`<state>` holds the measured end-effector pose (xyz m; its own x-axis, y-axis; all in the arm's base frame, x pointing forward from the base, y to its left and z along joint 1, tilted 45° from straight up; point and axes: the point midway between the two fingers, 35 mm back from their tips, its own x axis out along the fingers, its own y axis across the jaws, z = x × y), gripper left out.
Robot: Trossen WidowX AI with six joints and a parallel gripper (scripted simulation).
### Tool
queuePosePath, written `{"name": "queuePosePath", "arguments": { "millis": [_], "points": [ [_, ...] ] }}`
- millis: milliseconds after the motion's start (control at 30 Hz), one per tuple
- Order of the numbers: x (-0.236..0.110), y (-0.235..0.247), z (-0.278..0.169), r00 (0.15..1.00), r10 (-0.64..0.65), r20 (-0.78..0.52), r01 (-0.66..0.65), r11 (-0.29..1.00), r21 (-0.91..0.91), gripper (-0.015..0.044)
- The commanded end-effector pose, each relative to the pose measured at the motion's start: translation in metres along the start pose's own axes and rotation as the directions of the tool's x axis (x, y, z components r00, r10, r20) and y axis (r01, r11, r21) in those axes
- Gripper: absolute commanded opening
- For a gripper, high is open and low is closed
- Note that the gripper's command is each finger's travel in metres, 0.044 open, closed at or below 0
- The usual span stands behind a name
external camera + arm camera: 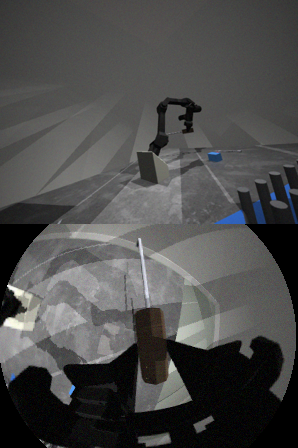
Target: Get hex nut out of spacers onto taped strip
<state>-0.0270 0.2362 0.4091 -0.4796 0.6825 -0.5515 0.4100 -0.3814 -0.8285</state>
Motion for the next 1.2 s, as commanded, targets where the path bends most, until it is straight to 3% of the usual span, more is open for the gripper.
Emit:
{"name": "queuePosePath", "arguments": {
  "millis": [0, 533, 1167],
  "points": [
    [-0.003, 0.000, 0.000, 1.000, -0.001, -0.002, 0.001, 1.000, 0.020, 0.0000],
    [-0.005, 0.029, -0.048, 0.989, 0.089, -0.121, -0.017, 0.866, 0.501, 0.0000],
    [-0.020, 0.073, -0.101, 0.947, 0.215, -0.238, 0.128, 0.426, 0.895, 0.0000]
  ]
}}
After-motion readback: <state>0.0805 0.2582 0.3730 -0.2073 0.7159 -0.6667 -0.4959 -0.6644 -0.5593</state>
